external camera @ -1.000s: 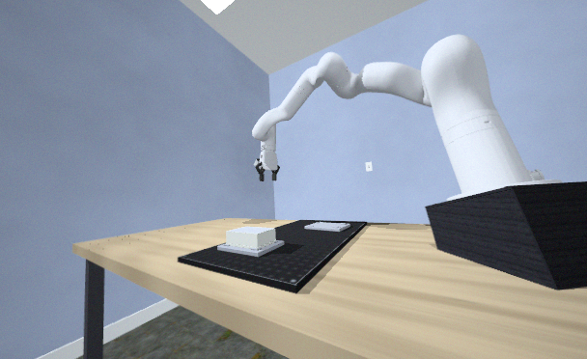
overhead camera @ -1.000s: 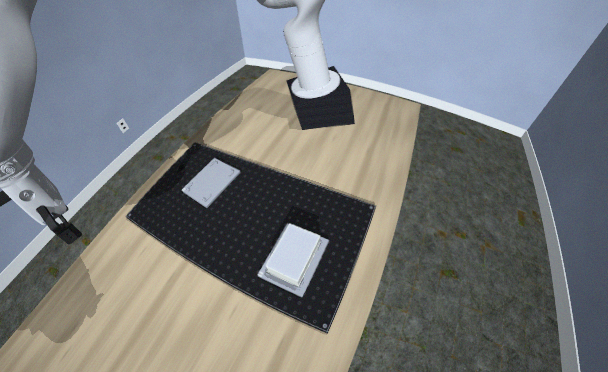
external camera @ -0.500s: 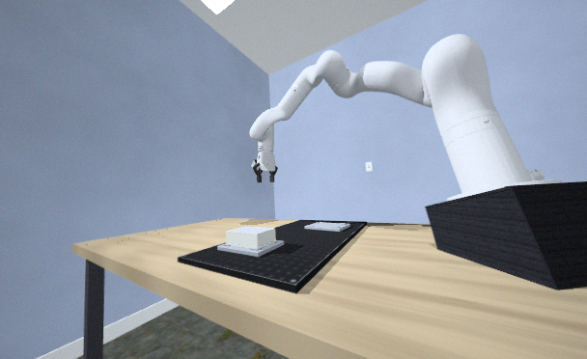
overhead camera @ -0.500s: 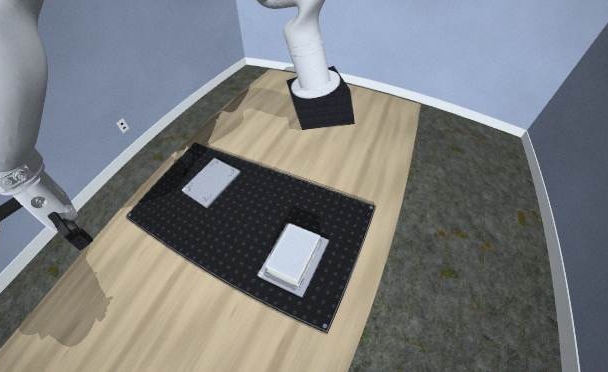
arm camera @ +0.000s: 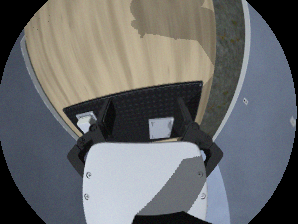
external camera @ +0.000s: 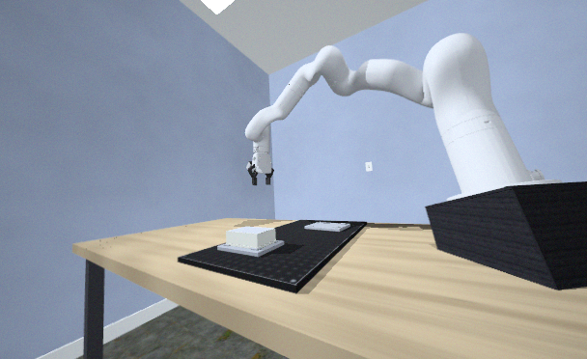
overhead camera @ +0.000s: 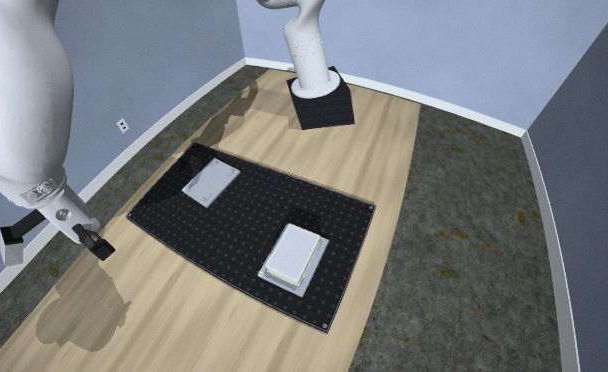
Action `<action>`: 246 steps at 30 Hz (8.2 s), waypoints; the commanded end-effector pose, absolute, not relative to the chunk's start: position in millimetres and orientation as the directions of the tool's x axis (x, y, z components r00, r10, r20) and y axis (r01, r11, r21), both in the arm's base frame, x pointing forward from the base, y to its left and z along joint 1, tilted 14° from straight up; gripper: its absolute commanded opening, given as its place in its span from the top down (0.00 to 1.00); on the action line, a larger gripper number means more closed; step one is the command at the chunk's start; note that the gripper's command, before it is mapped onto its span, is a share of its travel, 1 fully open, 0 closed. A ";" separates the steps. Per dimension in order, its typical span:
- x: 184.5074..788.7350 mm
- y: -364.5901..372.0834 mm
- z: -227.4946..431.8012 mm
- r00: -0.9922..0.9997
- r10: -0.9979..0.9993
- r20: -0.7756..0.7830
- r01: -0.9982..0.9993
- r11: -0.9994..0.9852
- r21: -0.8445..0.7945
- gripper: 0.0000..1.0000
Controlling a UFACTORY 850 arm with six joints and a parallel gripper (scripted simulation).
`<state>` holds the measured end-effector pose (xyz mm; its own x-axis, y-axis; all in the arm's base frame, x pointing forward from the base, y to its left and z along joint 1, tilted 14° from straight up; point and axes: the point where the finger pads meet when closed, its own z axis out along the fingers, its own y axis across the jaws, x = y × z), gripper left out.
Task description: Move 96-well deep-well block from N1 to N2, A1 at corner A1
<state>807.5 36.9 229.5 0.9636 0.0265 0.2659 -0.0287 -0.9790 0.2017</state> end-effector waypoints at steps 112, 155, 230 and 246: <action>565.6 294.4 38.8 0.977 0.160 0.140 0.132 -0.973 0.191 0.00; 574.2 285.7 -11.4 0.977 0.160 0.140 0.132 -0.973 0.191 0.00; 580.1 279.6 -46.5 0.977 0.160 0.140 0.132 -0.973 0.191 0.00; 580.0 279.6 -46.2 0.977 0.160 0.140 0.132 -0.973 0.191 1.00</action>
<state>579.3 278.9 -47.1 0.9774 0.1598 0.1382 0.1319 -0.9725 0.1921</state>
